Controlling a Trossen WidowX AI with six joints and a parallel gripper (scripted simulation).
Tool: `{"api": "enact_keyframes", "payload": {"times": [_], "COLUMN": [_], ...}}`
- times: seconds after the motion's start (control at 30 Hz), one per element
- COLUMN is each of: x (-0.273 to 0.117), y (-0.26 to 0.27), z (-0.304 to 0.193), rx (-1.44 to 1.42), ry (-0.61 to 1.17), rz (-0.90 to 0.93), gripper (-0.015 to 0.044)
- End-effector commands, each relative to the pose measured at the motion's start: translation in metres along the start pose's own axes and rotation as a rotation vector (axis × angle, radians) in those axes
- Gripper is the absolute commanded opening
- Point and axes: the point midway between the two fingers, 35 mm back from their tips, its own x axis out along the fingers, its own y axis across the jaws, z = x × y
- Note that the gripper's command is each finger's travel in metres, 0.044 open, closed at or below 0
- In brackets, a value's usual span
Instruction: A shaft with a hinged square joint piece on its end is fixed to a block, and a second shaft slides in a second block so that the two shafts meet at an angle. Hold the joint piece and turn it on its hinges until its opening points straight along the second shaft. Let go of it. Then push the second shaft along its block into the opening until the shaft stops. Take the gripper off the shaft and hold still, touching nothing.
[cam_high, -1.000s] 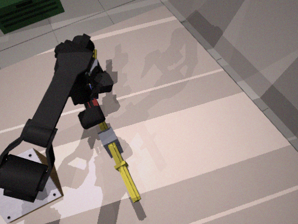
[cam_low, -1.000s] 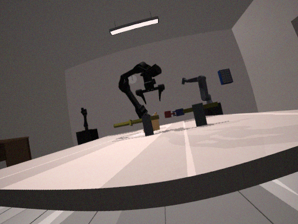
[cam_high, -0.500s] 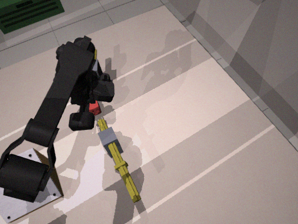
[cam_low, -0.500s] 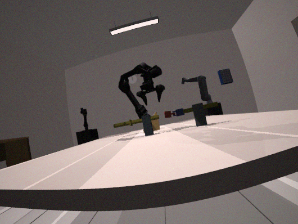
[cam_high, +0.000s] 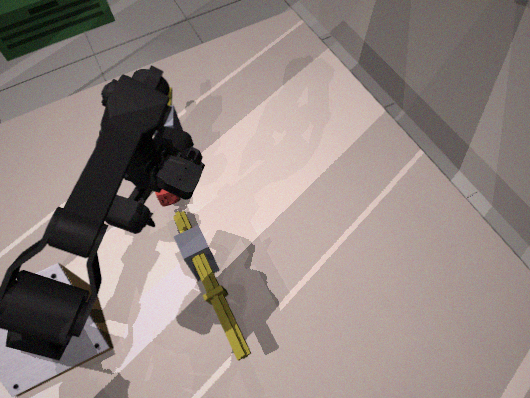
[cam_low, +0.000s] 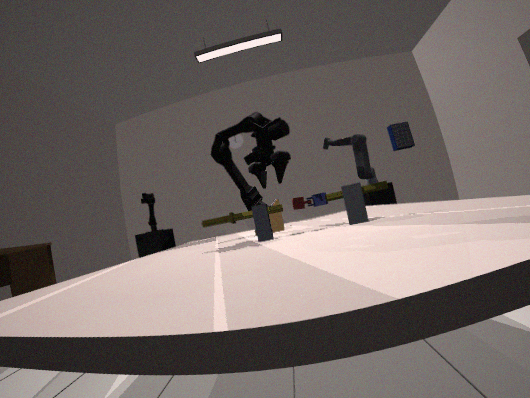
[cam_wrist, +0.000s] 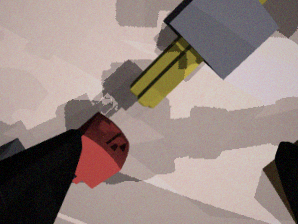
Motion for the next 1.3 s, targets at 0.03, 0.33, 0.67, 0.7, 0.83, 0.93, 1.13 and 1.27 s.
{"api": "enact_keyframes", "payload": {"times": [0.03,0.33,0.67,0.7,0.83,0.93,1.13,1.27], "x": [0.003,0.006,0.010,0.010,0.011,0.011,0.023,0.042], "y": [0.000,0.001,0.001,0.001,0.001,0.001,0.003,0.004], "z": [0.000,0.000,0.000,0.000,0.000,0.000,0.000,0.000], "rx": [0.162,0.424,0.716,0.745,0.817,0.817,0.817,0.817], "ry": [-0.009,-0.020,-0.035,-0.037,-0.041,-0.041,-0.040,-0.040], "rz": [-0.005,-0.011,-0.014,-0.014,-0.014,-0.014,-0.014,-0.013], "gripper": [0.0440,0.0440,0.0440,0.0440,0.0440,0.0440,0.0440,0.0440]}}
